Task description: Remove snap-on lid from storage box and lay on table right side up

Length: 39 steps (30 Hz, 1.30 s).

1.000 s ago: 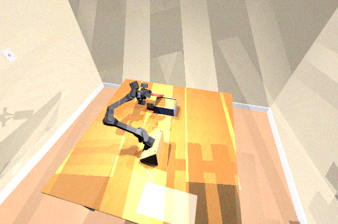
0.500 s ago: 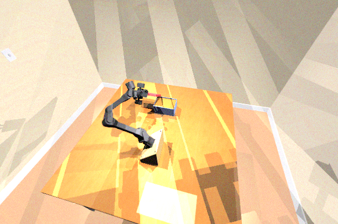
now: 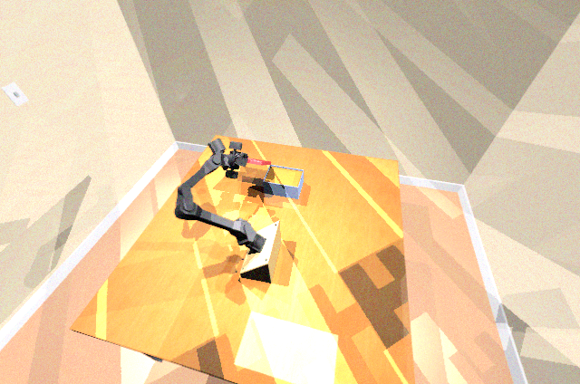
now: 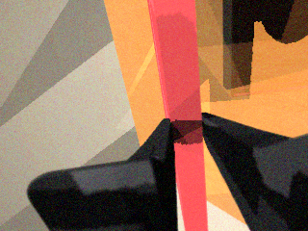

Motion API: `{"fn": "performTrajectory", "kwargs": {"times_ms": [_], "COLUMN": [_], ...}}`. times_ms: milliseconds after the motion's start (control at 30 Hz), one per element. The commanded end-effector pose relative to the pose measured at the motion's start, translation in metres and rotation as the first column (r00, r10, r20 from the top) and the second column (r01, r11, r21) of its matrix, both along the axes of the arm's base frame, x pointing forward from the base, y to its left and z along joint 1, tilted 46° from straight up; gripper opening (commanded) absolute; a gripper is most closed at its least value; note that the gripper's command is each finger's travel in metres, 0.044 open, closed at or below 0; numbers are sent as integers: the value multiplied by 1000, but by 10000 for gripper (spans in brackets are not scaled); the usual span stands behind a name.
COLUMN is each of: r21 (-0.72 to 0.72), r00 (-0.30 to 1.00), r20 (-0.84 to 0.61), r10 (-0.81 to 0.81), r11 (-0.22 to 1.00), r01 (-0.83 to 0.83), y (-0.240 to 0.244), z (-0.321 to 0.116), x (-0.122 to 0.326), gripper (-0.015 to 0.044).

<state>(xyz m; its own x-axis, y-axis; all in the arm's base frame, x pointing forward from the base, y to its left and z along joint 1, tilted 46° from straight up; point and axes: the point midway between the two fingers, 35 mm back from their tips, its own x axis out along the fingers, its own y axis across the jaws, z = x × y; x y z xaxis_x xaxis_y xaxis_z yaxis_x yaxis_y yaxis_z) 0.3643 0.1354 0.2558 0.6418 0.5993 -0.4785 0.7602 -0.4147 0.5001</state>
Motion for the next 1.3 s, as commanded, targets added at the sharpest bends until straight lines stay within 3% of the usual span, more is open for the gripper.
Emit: {"fn": "performTrajectory", "kwargs": {"times_ms": [0,900,1267], "r21": [2,5,5], "r00": [1000,1000,1000], "r20": [19,20,20], "r10": [-12,-12,-12], "r11": [1000,1000,1000], "r01": [12,12,12], "y": [2,37,41], "z": [13,52,43], "x": [-1,-14,-16], "gripper": [0,0,0]}}
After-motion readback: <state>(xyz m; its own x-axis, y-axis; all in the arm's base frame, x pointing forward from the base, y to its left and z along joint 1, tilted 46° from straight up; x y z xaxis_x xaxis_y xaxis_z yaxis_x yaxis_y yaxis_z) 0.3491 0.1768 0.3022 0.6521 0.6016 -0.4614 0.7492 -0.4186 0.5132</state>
